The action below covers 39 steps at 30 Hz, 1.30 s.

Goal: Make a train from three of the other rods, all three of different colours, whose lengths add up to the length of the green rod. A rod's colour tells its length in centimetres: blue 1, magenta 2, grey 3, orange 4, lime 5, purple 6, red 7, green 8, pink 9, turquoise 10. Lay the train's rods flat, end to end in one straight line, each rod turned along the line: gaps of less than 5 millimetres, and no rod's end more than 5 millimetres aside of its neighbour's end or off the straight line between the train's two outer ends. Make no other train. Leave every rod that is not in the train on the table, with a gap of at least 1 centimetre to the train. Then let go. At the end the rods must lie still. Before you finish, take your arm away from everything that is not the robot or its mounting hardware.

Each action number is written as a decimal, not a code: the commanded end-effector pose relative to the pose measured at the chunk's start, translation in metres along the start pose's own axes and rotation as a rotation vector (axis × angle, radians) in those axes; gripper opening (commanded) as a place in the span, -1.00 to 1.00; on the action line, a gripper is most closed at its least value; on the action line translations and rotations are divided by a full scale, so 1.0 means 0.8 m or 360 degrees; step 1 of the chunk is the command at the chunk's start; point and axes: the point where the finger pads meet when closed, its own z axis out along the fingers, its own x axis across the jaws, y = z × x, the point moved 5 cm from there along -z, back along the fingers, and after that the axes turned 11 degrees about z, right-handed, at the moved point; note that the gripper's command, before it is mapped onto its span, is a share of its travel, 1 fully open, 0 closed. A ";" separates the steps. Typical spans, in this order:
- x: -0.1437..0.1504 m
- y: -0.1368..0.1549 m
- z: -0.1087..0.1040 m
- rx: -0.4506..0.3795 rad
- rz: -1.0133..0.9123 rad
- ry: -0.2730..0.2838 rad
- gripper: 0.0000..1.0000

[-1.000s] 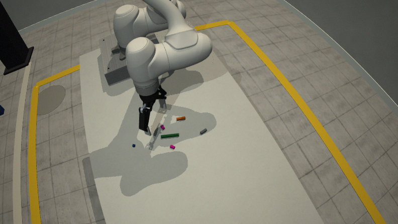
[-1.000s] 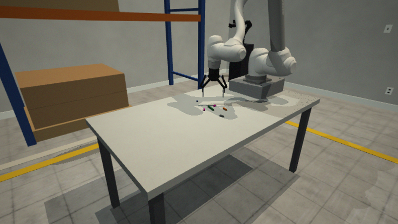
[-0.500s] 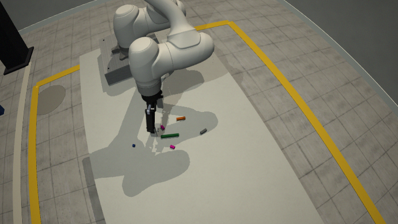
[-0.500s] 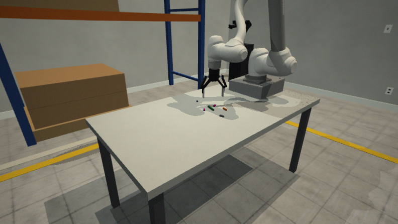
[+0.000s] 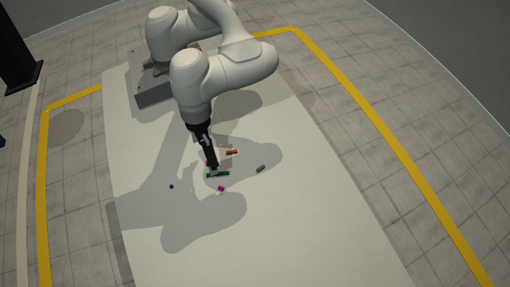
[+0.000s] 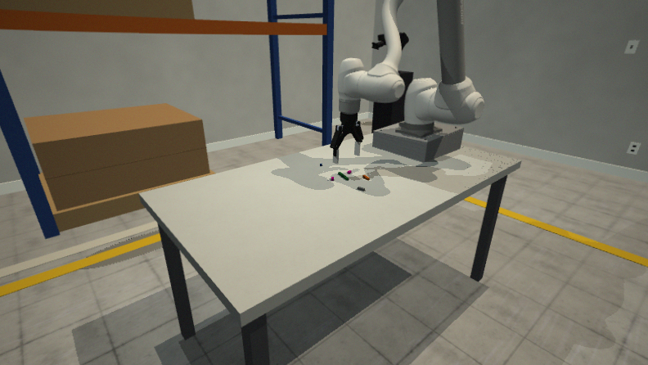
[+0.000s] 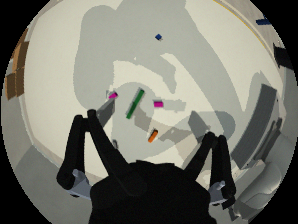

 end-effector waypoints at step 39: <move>-0.027 0.034 0.000 -0.0028 -0.2351 -0.0015 1.00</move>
